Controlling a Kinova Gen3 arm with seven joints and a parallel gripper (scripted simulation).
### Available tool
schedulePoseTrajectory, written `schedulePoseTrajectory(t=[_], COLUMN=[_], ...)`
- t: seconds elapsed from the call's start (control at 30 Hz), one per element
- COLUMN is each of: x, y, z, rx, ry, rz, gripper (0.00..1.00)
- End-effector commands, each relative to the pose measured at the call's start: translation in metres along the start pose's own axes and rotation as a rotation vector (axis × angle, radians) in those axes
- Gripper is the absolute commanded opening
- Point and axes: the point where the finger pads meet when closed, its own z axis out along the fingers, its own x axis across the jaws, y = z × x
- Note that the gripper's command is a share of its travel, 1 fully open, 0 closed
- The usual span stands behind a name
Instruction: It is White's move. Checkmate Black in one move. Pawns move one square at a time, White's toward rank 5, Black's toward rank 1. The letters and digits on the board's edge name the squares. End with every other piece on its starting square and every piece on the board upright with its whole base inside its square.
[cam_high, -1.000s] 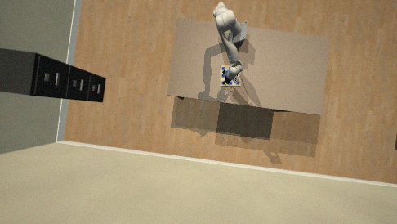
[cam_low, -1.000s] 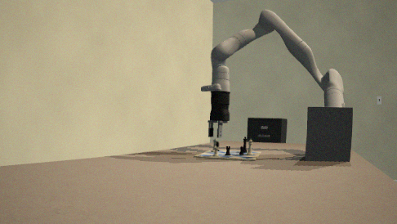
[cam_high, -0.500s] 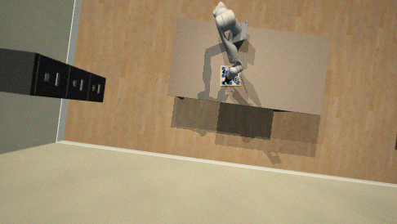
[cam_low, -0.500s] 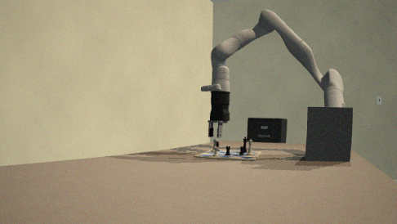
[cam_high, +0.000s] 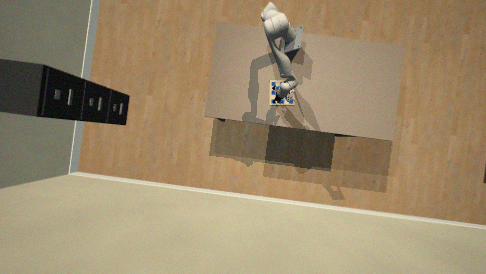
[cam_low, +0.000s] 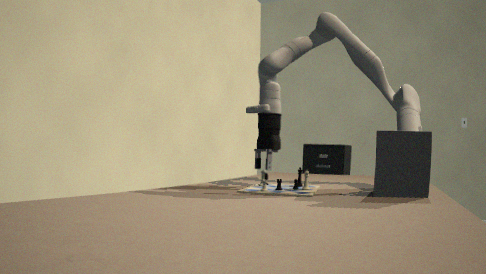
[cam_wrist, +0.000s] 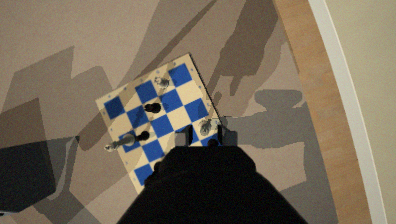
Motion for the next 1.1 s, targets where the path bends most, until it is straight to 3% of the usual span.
schedulePoseTrajectory(t=[0.0,0.43,1.07], x=[0.0,0.0,0.0], y=[0.0,0.0,0.0], z=[0.004,0.031,0.033], rx=[-0.001,-0.001,-0.001], ry=[-0.001,-0.001,-0.001], rz=[0.0,0.0,0.0], gripper=[0.79,0.79,0.79])
